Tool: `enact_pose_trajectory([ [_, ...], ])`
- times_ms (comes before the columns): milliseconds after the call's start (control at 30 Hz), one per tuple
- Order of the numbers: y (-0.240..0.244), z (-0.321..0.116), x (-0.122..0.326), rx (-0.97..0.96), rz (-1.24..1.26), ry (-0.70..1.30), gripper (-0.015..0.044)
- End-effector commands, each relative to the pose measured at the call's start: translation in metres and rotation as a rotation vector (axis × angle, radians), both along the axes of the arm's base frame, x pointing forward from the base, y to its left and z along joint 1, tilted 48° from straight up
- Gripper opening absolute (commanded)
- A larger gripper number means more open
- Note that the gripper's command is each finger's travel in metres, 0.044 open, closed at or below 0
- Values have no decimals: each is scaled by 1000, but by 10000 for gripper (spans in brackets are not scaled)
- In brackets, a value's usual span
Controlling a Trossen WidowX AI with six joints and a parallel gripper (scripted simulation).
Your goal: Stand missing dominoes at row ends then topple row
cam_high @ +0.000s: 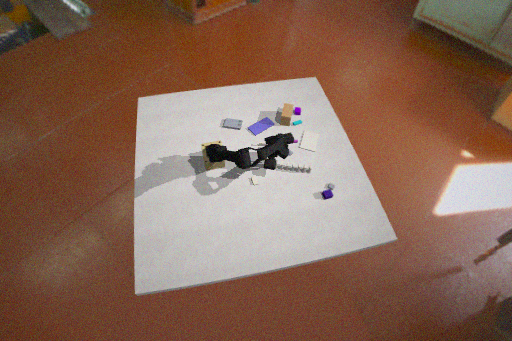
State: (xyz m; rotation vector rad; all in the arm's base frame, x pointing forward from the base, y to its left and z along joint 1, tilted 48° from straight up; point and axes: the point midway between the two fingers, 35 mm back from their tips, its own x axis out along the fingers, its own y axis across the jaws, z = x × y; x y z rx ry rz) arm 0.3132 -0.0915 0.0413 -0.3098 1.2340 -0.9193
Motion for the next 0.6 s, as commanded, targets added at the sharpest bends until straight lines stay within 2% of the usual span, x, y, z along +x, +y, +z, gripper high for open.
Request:
enact_pose_trajectory([
  [0,-1,0,0,-4,2,2,291],
  [200,-1,0,0,-4,2,2,440],
  [333,8,6,2,1,3,2,440],
  [567,89,77,-2,10,1,3,440],
])
